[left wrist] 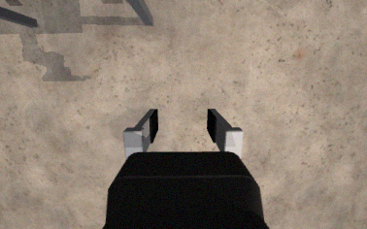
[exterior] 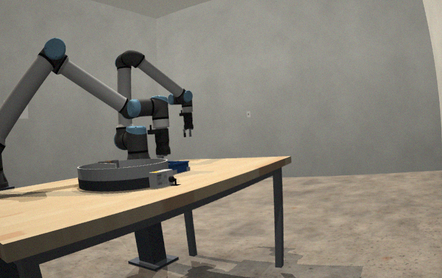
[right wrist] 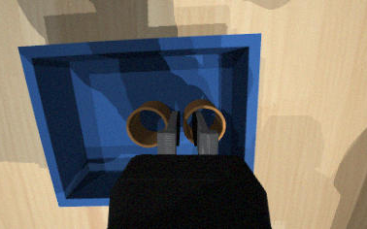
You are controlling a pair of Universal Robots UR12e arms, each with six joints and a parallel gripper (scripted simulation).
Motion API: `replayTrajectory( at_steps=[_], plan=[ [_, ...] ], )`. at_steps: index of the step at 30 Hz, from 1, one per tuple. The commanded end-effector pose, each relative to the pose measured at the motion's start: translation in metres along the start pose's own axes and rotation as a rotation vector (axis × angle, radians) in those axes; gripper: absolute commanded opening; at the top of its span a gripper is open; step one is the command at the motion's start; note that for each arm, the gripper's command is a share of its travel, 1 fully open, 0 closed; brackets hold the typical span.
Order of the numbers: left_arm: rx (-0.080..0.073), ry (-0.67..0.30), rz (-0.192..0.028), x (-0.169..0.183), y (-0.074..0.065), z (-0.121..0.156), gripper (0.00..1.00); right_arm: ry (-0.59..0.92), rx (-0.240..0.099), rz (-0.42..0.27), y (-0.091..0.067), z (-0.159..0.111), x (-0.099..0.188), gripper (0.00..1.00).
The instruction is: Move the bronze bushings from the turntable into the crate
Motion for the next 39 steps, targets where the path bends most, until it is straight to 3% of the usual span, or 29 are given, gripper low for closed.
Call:
replayTrajectory(
  at_steps=[1, 14, 21, 23, 34, 39],
  plan=[
    [0.001, -0.001, 0.001, -0.002, 0.0, 0.001, 1.0, 0.0, 0.001, 0.0, 0.001, -0.001, -0.001, 0.38],
    [0.001, -0.001, 0.001, -0.002, 0.0, 0.001, 1.0, 0.0, 0.001, -0.001, -0.004, -0.001, 0.0, 0.38],
    [0.001, -0.001, 0.001, -0.002, 0.0, 0.001, 1.0, 0.0, 0.0, -0.006, -0.026, -0.001, 0.001, 0.38],
    [0.001, -0.001, 0.001, -0.002, 0.0, 0.001, 1.0, 0.0, 0.0, -0.006, -0.026, -0.001, 0.001, 0.38],
    [0.001, -0.001, 0.001, -0.002, 0.0, 0.001, 1.0, 0.0, 0.0, -0.006, -0.077, -0.001, 0.001, 0.38],
    [0.001, -0.001, 0.001, -0.002, 0.0, 0.001, 1.0, 0.0, 0.0, -0.006, -0.09, -0.001, 0.001, 0.38]
  ],
)
Point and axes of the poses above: on each arm, the point where the finger pads meet when closed, its own y axis out along the fingers, its own z axis across the jaws, x = y × z, the point moved 4 cm from there along -y, back along the fingers, and after that the axes turned 15 degrees about y, right-handed, at the moved point
